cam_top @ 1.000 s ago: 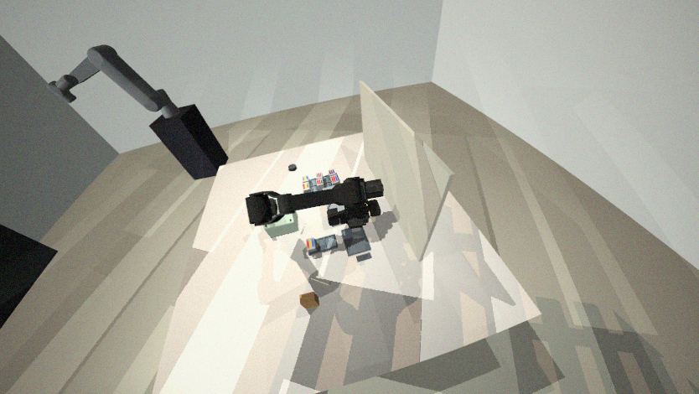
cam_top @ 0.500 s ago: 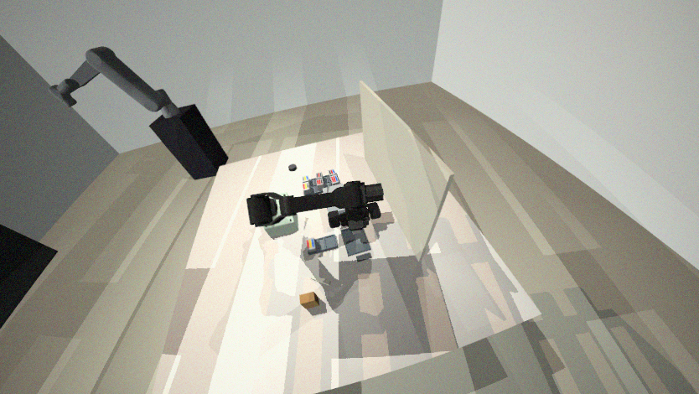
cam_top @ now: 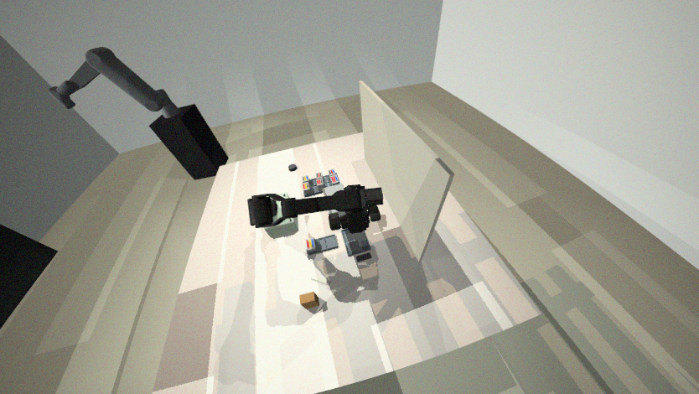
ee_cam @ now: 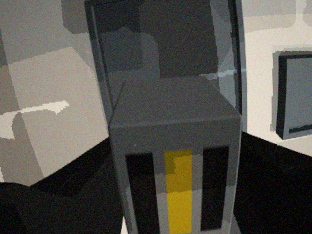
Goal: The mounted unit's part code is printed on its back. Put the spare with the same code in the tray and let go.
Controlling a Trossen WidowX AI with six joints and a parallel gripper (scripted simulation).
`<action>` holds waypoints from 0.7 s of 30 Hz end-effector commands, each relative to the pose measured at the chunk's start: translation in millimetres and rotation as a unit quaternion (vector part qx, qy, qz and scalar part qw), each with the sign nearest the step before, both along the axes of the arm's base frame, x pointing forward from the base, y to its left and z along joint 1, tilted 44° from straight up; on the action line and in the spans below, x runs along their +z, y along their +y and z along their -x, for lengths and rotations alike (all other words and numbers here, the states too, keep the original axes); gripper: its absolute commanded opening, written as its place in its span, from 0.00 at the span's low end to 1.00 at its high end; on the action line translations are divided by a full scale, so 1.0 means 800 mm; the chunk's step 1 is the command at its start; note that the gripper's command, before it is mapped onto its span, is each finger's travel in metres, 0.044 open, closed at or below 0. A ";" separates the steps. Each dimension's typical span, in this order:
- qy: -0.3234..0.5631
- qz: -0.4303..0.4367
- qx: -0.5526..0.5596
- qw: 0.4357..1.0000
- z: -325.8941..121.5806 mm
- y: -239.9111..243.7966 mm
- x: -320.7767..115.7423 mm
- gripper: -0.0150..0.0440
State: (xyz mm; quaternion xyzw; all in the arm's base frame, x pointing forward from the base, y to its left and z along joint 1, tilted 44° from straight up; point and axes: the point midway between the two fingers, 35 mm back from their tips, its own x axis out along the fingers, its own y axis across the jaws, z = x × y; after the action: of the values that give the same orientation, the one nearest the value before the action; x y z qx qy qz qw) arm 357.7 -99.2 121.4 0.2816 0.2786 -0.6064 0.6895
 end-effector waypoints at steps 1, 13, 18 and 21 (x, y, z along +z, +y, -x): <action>0.003 -0.001 0.003 1.000 0.001 -0.003 -0.006 0.25; 0.003 0.000 0.003 1.000 0.000 -0.014 -0.016 0.25; 0.003 0.000 0.003 1.000 0.000 -0.018 -0.020 0.25; 0.003 0.000 0.003 1.000 0.001 -0.021 -0.023 0.25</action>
State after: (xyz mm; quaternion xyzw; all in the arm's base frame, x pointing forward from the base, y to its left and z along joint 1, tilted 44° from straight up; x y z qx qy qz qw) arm 358.0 -114.1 107.1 0.2806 0.2774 -0.6068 0.6900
